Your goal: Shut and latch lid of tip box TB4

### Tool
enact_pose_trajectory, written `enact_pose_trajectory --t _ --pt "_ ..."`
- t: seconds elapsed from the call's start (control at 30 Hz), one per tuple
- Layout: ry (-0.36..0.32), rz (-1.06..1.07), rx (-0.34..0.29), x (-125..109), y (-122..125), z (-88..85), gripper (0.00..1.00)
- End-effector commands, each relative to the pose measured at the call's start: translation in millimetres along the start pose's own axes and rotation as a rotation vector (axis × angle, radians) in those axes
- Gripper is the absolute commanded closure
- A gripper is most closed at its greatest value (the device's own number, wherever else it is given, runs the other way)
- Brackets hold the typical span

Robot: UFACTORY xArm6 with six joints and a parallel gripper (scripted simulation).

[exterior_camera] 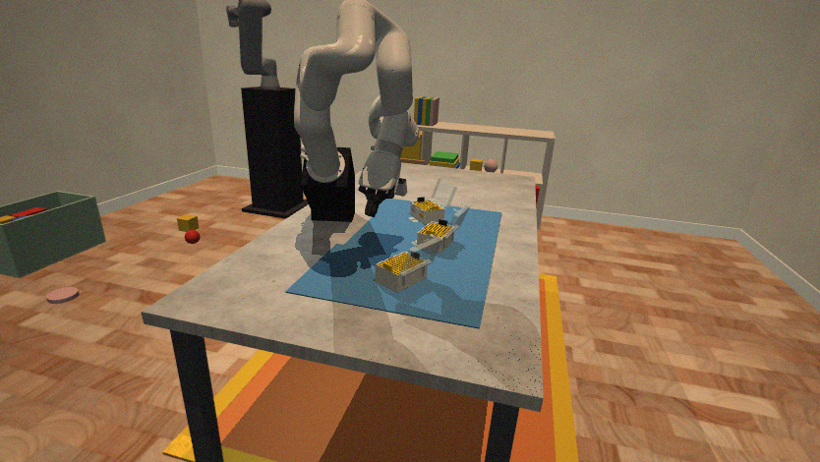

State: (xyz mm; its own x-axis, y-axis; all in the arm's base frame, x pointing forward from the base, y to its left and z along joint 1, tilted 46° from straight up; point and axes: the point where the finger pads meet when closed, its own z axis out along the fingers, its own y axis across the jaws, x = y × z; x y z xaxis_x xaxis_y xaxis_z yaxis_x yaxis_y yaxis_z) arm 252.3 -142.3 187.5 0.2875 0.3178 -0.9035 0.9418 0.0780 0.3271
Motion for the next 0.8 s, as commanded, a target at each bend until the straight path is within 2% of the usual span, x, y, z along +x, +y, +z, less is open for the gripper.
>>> enact_pose_trajectory --t 0.0,0.2,0.7,0.77 --pt "0.0 0.001 -0.001 -0.1 0.4 -0.4 1.0" --pt "0.007 0.033 0.007 -1.0 5.4 -0.3 1.0" --pt "0.105 0.507 0.134 -14.4 79.3 0.9 1.0" --pt "0.105 0.507 0.134 -14.4 79.3 0.9 1.0"
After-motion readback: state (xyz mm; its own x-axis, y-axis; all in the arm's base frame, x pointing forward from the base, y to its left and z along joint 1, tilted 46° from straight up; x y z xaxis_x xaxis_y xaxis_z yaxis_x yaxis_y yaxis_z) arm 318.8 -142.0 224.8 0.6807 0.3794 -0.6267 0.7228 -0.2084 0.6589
